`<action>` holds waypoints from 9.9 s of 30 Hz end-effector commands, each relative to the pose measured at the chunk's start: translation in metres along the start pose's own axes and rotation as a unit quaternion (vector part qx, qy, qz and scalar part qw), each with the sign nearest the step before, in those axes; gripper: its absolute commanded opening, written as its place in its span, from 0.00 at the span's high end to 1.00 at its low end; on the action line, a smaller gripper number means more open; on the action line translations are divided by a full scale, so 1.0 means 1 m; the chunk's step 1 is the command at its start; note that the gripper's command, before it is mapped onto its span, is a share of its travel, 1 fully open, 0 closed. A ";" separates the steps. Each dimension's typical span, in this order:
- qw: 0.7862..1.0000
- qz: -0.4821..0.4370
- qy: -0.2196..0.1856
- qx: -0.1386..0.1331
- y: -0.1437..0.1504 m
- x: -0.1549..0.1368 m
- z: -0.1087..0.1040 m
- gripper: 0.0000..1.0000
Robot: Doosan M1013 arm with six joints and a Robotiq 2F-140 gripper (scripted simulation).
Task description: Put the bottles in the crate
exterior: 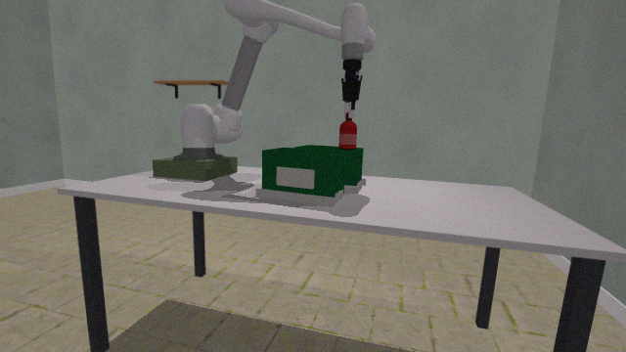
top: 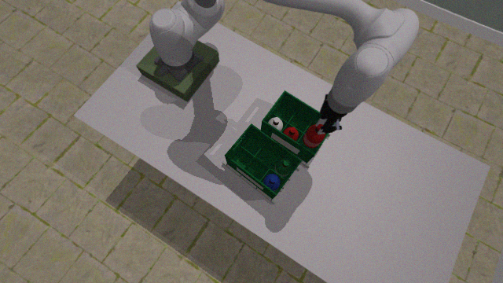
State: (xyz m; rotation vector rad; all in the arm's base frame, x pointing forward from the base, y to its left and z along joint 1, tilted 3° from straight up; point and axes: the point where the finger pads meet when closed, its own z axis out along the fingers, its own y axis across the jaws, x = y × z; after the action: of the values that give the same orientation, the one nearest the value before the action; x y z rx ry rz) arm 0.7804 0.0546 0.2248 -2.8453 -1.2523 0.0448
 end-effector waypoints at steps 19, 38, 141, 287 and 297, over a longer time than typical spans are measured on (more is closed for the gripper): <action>1.000 0.002 0.001 0.003 -0.004 0.002 0.024 1.00; 1.000 0.002 0.001 0.003 -0.004 0.002 0.041 1.00; 1.000 0.002 0.001 0.003 -0.005 0.001 0.132 1.00; 1.000 0.002 0.001 0.003 -0.005 0.001 0.167 1.00; 1.000 0.002 0.001 0.003 -0.005 0.001 0.167 1.00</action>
State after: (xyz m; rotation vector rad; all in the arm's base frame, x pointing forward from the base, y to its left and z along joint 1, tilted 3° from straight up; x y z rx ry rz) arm 0.7725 0.0582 0.0618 -2.8460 -1.2495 0.0448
